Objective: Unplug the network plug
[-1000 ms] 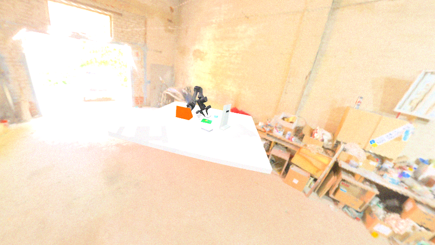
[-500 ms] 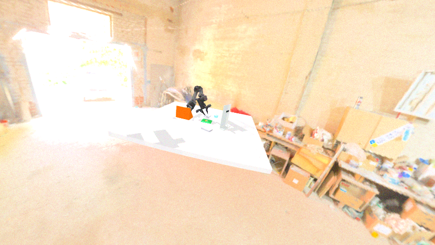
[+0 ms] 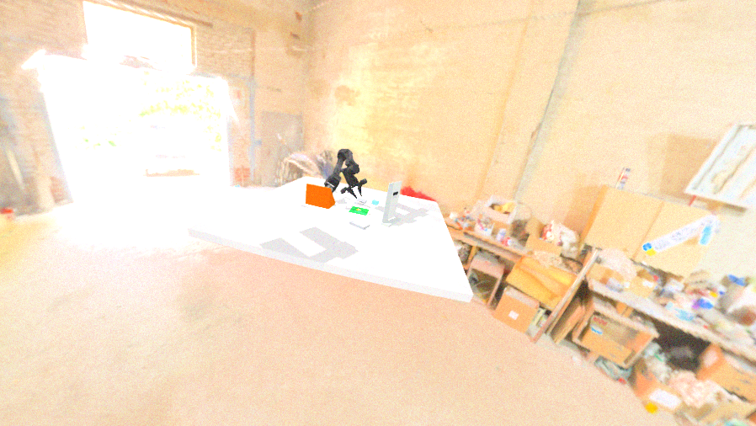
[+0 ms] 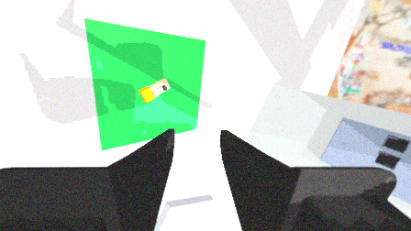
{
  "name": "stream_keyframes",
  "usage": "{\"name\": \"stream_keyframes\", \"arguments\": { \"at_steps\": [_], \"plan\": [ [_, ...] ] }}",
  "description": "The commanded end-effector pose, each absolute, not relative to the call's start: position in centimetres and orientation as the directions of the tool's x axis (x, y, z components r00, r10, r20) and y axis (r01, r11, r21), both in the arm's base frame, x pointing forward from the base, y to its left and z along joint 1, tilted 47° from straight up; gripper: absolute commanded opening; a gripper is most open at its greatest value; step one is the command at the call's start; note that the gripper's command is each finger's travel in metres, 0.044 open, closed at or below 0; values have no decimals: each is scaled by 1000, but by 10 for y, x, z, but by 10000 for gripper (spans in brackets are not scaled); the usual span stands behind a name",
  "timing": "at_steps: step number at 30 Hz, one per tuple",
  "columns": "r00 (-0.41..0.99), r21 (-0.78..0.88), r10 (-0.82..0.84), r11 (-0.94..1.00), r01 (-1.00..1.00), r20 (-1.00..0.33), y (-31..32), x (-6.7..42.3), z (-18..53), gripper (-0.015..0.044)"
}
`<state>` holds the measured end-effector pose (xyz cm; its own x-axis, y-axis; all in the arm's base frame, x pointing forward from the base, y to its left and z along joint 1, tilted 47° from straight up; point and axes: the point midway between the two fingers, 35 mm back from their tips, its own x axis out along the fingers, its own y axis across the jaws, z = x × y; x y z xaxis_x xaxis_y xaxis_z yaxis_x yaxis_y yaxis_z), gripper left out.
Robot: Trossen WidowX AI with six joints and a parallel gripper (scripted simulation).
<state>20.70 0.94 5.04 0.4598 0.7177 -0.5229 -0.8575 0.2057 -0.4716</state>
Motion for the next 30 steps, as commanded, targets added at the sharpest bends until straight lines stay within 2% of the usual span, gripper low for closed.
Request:
{"name": "stream_keyframes", "arguments": {
  "at_steps": [1,30],
  "plan": [
    [465,-479,719,208,-853,-516,6,208,55,156],
    [469,-477,717,215,-852,-515,-21,211,83,156]
  ]
}}
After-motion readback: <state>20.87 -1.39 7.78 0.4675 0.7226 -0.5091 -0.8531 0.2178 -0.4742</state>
